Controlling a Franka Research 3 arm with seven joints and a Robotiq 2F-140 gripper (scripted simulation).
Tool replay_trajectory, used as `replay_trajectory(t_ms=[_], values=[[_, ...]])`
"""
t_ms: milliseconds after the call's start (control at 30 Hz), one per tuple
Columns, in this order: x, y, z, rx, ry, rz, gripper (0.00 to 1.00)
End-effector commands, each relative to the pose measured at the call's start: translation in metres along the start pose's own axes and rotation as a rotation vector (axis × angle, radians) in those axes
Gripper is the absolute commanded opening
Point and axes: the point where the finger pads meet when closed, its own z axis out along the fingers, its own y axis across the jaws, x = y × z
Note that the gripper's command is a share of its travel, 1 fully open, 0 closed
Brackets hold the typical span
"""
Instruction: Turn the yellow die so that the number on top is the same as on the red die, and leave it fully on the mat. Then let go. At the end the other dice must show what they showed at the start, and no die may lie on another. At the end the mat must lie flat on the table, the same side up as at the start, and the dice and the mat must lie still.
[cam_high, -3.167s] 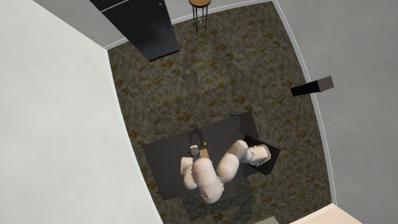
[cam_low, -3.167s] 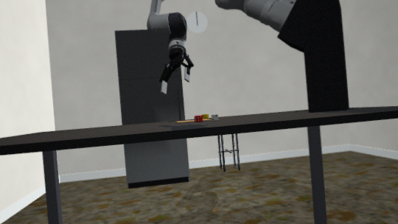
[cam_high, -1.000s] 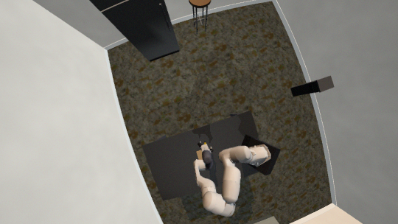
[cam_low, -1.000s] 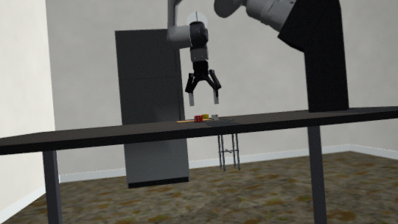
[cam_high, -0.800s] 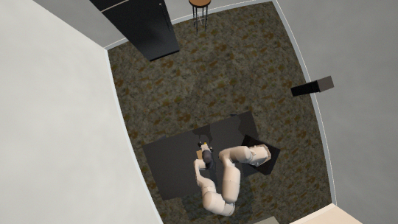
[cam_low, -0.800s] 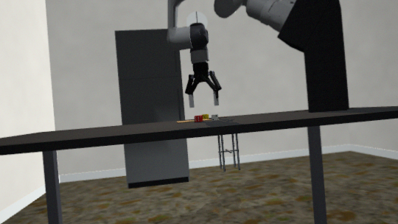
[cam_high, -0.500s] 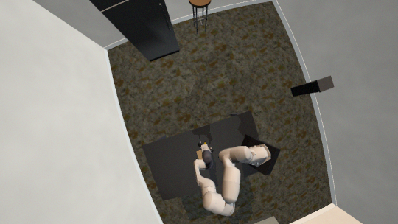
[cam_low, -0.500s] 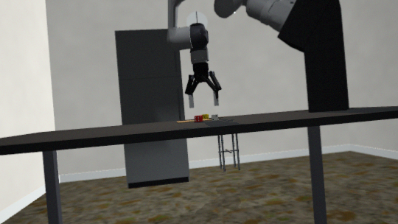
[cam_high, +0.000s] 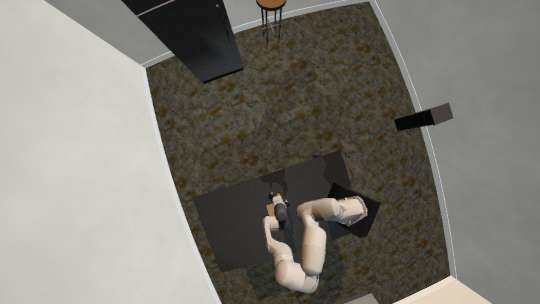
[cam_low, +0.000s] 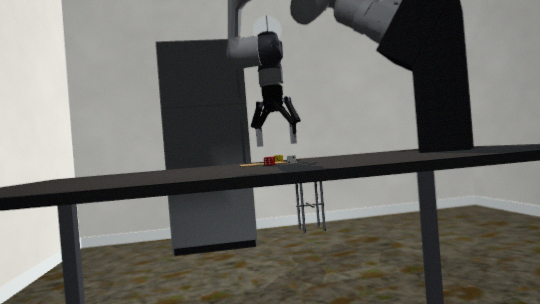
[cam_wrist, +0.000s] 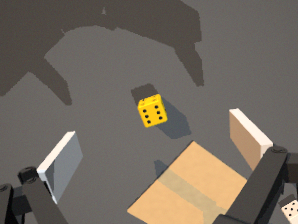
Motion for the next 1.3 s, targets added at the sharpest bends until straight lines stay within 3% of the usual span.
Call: replay_trajectory(t_ms=[0,767,933,1100,1167,1267], values=[[-0.001,0.001,0.001,-0.002,-0.003,-0.002,1.00],[-0.006,0.004,0.001,-0.002,-0.003,-0.002,1.00],[-0.025,0.015,0.001,-0.002,-0.003,-0.002,1.00],[-0.059,0.033,0.001,-0.002,-0.003,-0.002,1.00],[-0.059,0.033,0.001,-0.002,-0.003,-0.002,1.00],[-0.082,0.046,0.000,-0.002,-0.003,-0.002,1.00]])
